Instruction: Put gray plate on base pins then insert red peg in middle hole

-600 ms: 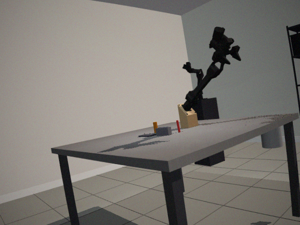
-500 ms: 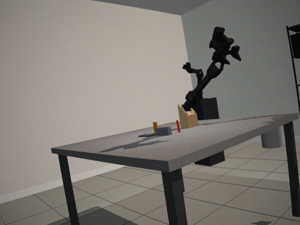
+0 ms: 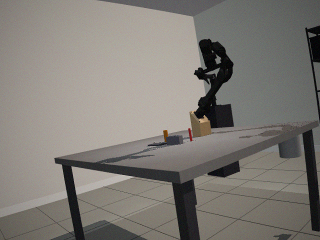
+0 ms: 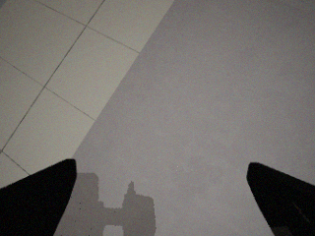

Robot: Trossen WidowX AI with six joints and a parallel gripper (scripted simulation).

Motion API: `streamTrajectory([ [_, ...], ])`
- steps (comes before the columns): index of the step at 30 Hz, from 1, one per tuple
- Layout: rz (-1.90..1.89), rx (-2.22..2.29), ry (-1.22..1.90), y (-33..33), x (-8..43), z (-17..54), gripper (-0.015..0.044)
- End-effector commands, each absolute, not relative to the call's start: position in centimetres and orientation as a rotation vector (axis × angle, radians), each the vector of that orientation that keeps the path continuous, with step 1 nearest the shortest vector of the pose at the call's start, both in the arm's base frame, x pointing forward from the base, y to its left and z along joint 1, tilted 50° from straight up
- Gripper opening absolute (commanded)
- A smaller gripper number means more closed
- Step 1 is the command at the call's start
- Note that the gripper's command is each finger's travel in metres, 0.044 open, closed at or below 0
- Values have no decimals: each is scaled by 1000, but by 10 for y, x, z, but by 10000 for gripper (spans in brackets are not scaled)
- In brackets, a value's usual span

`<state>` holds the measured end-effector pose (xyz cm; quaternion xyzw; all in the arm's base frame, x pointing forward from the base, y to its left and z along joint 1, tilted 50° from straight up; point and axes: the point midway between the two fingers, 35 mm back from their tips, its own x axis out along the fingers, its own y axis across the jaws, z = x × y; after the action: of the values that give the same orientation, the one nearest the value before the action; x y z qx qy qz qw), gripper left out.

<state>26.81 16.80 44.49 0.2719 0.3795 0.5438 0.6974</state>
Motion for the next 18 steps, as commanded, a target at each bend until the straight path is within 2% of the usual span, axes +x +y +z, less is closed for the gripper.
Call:
streamTrajectory([
  [1,1027,749,1033,159,306,395,440],
  [10,512,1127,1490,134,357,257,440],
  [18,-138,1412,1851,103,346,122,440],
])
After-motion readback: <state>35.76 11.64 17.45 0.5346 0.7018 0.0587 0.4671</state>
